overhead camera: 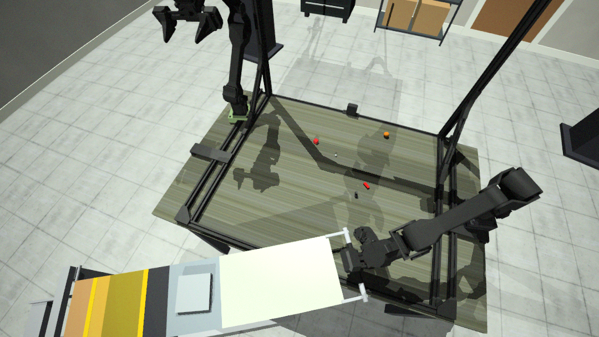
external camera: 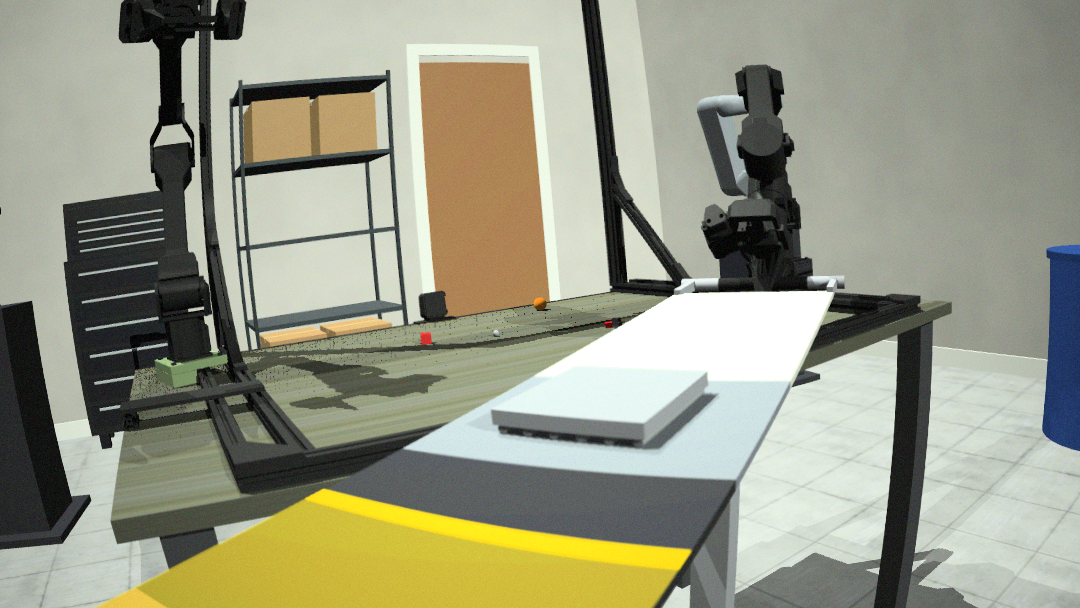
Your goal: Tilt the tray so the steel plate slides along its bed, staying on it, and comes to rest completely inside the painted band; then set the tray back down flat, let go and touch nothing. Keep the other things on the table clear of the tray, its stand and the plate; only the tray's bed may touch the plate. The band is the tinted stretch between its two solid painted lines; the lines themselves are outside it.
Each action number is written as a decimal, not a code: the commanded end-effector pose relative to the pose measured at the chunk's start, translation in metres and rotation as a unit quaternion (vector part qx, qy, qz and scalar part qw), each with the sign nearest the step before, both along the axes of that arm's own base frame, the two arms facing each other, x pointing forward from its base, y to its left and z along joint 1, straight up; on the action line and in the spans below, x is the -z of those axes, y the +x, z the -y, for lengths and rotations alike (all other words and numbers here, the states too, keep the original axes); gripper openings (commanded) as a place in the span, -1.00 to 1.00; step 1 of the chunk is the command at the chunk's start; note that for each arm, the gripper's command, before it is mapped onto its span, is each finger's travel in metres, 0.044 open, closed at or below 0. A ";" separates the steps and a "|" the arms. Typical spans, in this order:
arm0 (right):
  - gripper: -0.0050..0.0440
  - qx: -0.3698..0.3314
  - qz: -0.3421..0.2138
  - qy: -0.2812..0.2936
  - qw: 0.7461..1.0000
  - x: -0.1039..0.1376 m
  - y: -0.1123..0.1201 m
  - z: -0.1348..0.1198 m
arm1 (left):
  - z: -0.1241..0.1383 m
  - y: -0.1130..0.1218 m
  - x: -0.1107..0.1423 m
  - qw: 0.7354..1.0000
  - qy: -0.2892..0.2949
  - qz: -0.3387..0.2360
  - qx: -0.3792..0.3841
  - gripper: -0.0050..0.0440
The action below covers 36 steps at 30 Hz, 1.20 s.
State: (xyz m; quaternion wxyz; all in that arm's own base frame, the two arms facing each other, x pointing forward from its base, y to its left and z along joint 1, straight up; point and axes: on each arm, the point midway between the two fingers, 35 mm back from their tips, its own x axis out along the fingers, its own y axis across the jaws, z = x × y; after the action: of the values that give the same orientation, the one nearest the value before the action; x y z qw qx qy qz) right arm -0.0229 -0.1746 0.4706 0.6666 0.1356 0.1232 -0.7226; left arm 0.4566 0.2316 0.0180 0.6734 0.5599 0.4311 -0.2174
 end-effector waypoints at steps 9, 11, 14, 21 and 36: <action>1.00 -0.001 -0.001 0.000 1.000 0.000 0.000 0.000 | -0.001 0.002 -0.023 1.000 0.006 0.013 -0.001 -0.80; 1.00 -0.001 -0.001 0.000 1.000 0.000 0.000 0.000 | -0.001 0.002 -0.025 1.000 0.006 0.014 -0.001 -0.80; 1.00 -0.001 -0.001 0.000 1.000 0.000 0.000 0.000 | -0.001 0.002 -0.027 1.000 0.006 0.014 -0.001 -0.80; 1.00 -0.001 -0.001 0.000 1.000 0.000 0.000 0.000 | -0.001 0.003 -0.033 1.000 0.006 0.016 -0.001 -0.80; 1.00 -0.001 -0.001 0.000 1.000 0.000 0.000 0.000 | -0.001 0.004 -0.043 1.000 0.008 0.019 -0.001 -0.80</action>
State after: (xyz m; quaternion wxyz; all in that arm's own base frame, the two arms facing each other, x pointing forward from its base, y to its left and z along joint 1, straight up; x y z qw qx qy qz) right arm -0.0229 -0.1746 0.4706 0.6666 0.1355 0.1232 -0.7226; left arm 0.4580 0.2321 0.0406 0.6742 0.5622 0.4285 -0.2139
